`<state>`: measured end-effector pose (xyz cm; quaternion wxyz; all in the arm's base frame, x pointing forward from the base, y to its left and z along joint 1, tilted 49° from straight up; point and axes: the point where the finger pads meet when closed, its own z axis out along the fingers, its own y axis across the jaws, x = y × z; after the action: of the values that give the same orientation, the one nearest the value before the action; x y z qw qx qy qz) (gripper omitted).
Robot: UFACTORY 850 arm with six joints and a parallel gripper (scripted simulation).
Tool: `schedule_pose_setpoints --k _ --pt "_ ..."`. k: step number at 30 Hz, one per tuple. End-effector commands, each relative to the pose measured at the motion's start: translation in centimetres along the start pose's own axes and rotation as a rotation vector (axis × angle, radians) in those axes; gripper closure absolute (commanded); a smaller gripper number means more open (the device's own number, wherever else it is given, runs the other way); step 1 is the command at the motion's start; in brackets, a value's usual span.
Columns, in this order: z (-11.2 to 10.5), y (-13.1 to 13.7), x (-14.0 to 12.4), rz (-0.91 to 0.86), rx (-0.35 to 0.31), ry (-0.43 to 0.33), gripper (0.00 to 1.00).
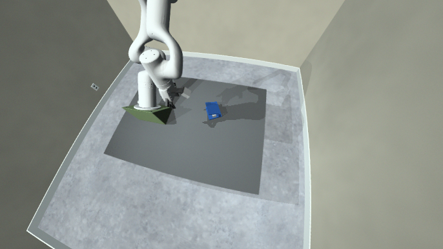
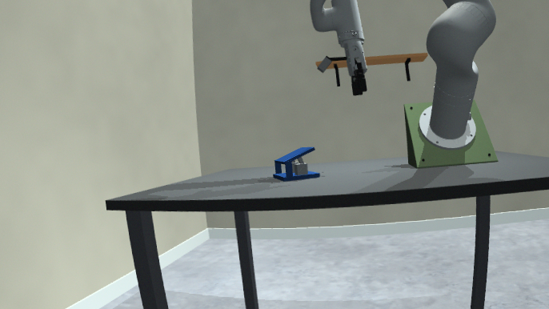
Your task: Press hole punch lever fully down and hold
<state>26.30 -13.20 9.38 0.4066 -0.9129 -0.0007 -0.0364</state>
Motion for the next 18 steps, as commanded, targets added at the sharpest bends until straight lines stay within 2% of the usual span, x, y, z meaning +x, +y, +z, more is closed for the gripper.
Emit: schedule_pose_setpoints --k 1,18 --pt "-0.06 0.04 0.05 0.000 -0.001 0.001 0.00" --pt "-0.03 0.03 0.21 -0.003 -0.001 0.001 0.00"
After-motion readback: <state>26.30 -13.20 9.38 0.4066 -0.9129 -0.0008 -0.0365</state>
